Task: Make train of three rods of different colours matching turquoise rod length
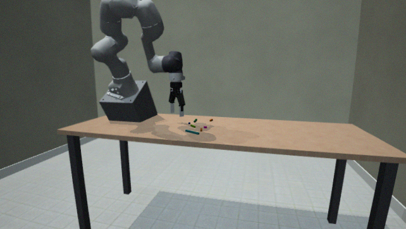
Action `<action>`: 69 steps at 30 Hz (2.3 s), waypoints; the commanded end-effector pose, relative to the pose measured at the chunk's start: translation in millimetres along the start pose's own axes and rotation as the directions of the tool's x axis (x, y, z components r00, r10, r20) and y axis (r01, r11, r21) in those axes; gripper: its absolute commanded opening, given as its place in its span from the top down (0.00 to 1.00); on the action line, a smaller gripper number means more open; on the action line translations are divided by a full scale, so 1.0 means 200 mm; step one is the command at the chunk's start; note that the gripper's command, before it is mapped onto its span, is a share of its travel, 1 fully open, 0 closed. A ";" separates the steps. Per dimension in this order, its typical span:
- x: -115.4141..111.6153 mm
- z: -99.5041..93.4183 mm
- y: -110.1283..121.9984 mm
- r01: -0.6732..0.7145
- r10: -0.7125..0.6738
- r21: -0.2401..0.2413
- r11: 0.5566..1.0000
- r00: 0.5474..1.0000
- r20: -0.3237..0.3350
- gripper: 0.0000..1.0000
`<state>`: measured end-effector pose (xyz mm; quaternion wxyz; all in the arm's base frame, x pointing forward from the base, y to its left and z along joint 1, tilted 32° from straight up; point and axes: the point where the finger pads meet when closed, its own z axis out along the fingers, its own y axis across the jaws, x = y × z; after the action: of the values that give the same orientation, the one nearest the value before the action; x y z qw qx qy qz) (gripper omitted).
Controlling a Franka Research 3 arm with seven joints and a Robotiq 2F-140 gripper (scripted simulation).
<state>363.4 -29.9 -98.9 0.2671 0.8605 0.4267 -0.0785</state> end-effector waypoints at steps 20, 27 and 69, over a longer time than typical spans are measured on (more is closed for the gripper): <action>0.01 0.00 0.00 0.004 -0.004 0.004 1.000 1.000 -0.003 0.00; 0.05 0.00 0.11 -0.214 0.214 0.004 0.977 0.977 0.001 0.00; 0.15 0.00 0.42 -0.702 0.702 0.003 0.712 0.712 0.005 0.00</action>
<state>447.3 -51.2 -75.5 0.2767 0.9570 0.0855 0.0195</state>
